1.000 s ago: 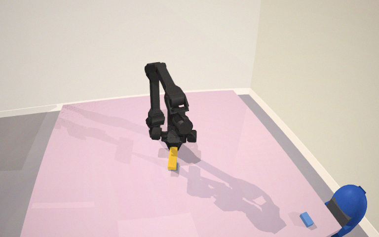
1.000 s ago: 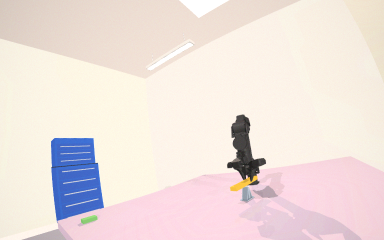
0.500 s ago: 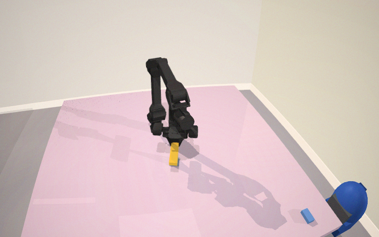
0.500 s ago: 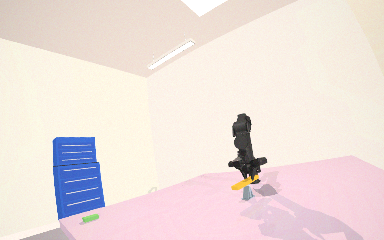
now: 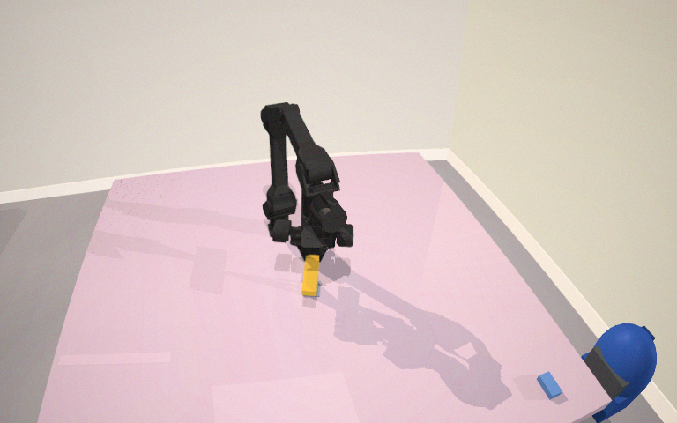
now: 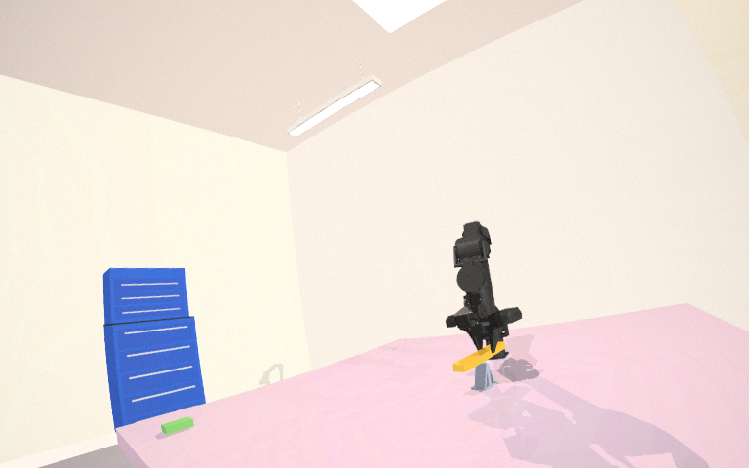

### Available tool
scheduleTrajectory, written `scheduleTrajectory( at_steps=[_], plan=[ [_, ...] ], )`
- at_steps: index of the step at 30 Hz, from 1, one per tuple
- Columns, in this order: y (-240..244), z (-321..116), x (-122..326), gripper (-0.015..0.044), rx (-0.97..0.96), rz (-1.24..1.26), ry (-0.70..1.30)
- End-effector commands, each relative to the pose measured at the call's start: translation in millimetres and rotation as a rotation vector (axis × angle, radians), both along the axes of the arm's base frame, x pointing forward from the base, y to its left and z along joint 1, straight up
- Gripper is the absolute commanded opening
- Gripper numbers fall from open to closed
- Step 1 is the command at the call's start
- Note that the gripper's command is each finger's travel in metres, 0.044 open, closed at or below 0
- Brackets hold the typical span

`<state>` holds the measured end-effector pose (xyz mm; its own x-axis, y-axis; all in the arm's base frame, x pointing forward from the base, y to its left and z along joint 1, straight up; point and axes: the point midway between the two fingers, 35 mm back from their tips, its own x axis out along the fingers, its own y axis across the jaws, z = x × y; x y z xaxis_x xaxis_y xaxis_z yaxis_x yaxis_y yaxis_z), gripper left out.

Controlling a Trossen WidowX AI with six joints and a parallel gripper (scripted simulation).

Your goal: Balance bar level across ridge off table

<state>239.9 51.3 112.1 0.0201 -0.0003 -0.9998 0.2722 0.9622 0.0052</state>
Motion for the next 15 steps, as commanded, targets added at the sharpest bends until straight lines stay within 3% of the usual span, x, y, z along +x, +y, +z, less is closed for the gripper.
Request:
scheduleTrajectory(
  at_steps=[1, 15],
  plan=[
    [0.6, -0.5, 0.2, 0.0000, 0.005, 0.004, 0.000],
    [0.6, -1.7, 0.3, 0.0000, 0.005, 0.004, 0.000]
  ],
)
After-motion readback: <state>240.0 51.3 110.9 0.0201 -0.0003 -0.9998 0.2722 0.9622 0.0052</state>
